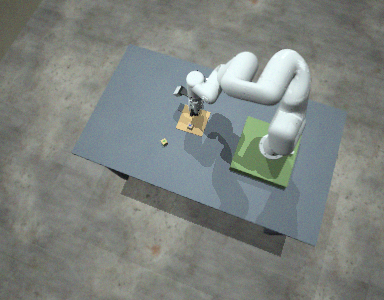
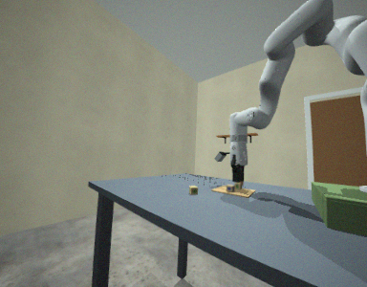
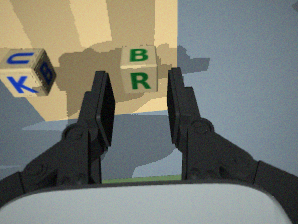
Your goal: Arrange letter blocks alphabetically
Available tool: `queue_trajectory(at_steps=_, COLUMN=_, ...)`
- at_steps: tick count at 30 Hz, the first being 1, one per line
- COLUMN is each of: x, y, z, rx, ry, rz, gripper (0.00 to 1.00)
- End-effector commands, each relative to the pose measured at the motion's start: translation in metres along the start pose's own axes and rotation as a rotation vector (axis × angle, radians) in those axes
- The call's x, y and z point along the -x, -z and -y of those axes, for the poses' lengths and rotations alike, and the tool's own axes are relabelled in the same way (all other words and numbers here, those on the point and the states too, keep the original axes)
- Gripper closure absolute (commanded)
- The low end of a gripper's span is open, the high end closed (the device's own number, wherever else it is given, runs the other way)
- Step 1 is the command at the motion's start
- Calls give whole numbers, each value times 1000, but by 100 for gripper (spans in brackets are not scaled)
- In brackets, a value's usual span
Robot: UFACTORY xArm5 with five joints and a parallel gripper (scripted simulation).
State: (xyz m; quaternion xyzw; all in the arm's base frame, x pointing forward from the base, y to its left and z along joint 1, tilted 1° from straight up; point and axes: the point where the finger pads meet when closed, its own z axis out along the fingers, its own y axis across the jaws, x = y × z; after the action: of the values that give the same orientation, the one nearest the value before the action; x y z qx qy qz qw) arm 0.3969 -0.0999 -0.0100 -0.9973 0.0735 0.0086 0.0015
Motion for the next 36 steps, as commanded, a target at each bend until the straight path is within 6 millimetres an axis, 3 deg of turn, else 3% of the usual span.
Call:
queue_trajectory(at_steps=1, x=-1, y=27, z=0, rx=0, ry=0, rz=-5, gripper=58)
queue_trajectory(at_steps=8, x=-1, y=56, z=0, rx=0, ry=0, rz=-5, gripper=58)
queue_trajectory(at_steps=16, x=-1, y=61, z=0, rx=0, ry=0, rz=-5, gripper=58)
queue_trajectory(at_steps=17, x=-1, y=61, z=0, rx=0, ry=0, rz=-5, gripper=0)
queue_trajectory(at_steps=36, x=-1, y=61, z=0, rx=0, ry=0, rz=-5, gripper=0)
